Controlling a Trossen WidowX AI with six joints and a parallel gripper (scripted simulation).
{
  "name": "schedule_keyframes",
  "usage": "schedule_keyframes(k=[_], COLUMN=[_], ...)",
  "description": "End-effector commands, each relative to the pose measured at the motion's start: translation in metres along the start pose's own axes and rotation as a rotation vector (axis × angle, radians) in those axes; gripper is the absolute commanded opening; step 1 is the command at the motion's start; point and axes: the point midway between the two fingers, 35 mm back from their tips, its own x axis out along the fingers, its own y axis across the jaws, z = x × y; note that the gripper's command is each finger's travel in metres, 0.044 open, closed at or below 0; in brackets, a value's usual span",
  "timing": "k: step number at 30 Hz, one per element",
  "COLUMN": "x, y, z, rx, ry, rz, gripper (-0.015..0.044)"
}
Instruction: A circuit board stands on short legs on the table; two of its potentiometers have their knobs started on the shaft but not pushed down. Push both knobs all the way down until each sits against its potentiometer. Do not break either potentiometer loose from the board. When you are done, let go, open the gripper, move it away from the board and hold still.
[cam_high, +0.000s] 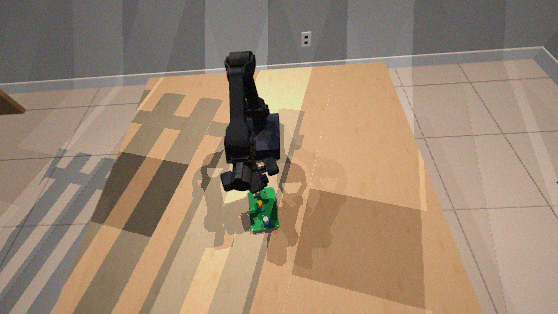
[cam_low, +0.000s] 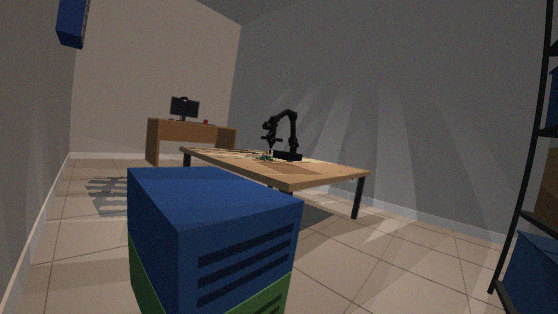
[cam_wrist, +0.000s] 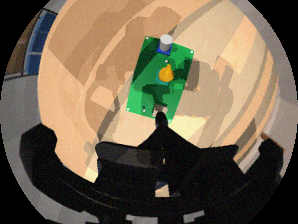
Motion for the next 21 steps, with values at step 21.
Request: schedule_keyframes(k=[21], x=[0.0077], y=[-0.0004], z=[-0.0003], rx=[-0.003], ry=[0.005], rz=[-0.001], gripper=[0.0])
